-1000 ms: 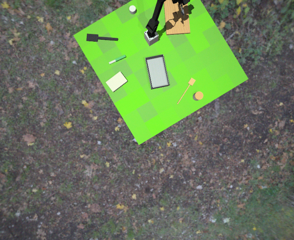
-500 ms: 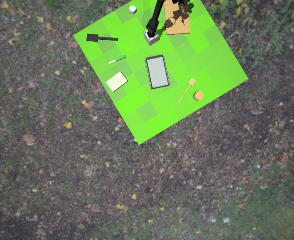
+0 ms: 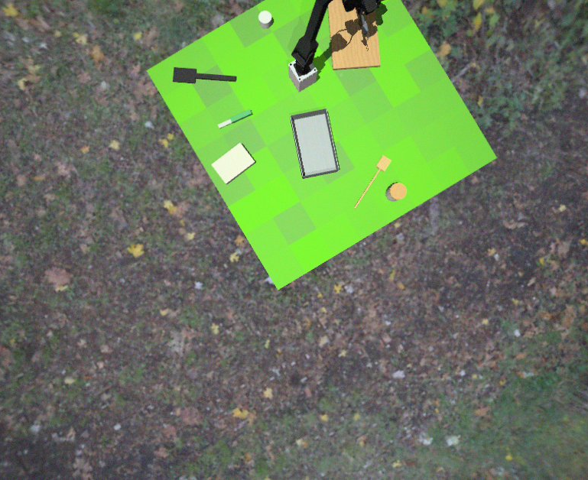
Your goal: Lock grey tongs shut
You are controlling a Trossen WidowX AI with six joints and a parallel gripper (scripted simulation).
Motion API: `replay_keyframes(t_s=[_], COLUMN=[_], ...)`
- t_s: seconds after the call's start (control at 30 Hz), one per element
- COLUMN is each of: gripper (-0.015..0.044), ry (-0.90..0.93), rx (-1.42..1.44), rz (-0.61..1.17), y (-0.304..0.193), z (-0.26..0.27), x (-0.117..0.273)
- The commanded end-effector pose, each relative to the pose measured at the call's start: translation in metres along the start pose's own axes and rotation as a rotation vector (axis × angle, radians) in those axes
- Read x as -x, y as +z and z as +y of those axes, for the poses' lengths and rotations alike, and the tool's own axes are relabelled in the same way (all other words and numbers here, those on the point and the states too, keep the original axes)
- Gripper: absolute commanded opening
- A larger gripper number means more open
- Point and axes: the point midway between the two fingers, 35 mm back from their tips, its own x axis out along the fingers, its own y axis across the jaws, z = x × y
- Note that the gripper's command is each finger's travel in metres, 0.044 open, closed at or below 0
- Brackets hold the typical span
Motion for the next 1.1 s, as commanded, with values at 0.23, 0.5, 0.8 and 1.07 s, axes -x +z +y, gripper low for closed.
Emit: replay_keyframes(t_s=[0.23, 0.5, 0.8, 1.07], gripper=[-0.0150, -0.0150, -0.0150, -0.0150], ry=[0.003, 0.003, 0.002, 0.002], rx=[-0.005, -0.005, -0.005, -0.006], rz=[-0.003, -0.003, -0.003, -0.003], y=[0.000, 0.000, 0.000, 0.001], z=[0.002, 0.002, 0.001, 0.000], x=[-0.019, -0.032, -0.047, -0.060])
